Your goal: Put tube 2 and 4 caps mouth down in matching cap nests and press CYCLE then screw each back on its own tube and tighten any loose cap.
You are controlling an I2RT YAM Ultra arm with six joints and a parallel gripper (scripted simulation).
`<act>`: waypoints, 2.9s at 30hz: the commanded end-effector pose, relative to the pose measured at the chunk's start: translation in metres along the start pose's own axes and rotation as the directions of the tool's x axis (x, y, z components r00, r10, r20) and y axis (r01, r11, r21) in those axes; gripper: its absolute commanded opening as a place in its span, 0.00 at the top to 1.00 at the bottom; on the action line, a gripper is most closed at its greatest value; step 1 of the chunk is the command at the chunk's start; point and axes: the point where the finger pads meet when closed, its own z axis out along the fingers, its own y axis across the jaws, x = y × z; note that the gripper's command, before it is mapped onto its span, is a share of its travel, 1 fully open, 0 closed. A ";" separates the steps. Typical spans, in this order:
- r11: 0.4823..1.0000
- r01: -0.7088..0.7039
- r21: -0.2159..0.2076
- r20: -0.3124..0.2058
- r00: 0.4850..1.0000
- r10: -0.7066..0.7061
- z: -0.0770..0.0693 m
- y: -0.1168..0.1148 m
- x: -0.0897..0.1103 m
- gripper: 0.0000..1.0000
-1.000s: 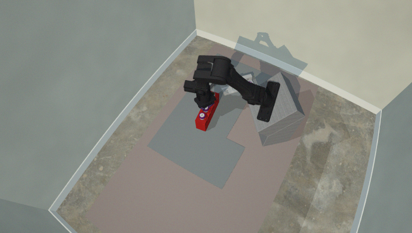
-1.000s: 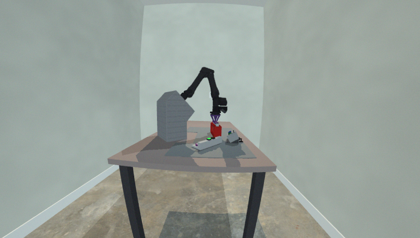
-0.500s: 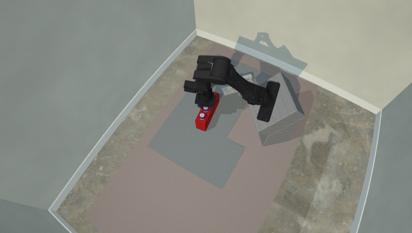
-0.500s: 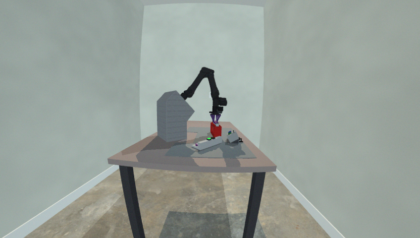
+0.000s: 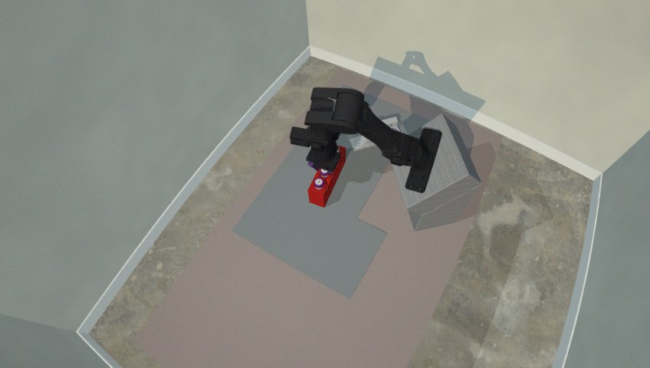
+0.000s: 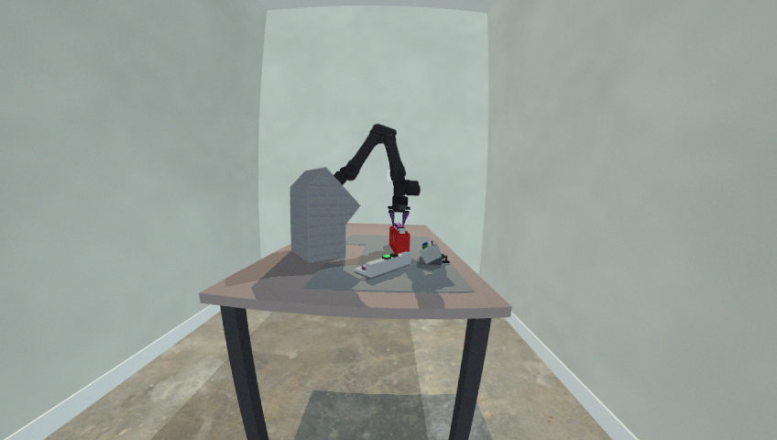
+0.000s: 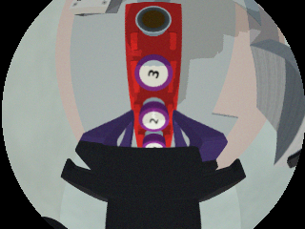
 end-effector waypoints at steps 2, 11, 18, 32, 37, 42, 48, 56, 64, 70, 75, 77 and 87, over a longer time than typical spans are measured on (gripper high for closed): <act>1.000 -0.014 -0.006 0.001 1.000 0.014 -0.001 0.002 0.000 0.51; 0.972 0.234 -0.006 0.002 0.972 -0.234 -0.002 0.002 0.000 0.51; 0.842 0.539 -0.005 0.004 0.842 -0.539 -0.002 0.002 0.000 0.51; 0.328 0.945 -0.001 0.006 0.328 -0.945 -0.002 0.002 0.000 0.51; 0.088 0.996 0.000 0.006 0.088 -0.996 -0.002 0.002 0.000 0.51; -0.150 0.989 0.002 0.006 -0.150 -0.989 -0.002 0.002 0.000 0.51; -0.404 0.915 0.003 0.005 -0.404 -0.915 -0.002 0.002 0.000 0.51; -0.727 0.686 0.005 0.004 -0.727 -0.686 -0.002 0.001 0.000 0.51; -0.863 0.505 0.006 0.002 -0.863 -0.505 -0.001 0.001 0.000 0.51; -0.863 0.505 0.006 0.002 -0.863 -0.505 -0.001 0.002 0.000 0.51; -0.863 0.505 0.006 0.002 -0.863 -0.505 -0.001 0.002 0.000 1.00; -0.863 0.505 0.006 0.002 -0.863 -0.505 -0.001 0.002 0.000 1.00; -0.836 0.548 0.006 0.003 -0.837 -0.548 -0.001 0.002 0.000 1.00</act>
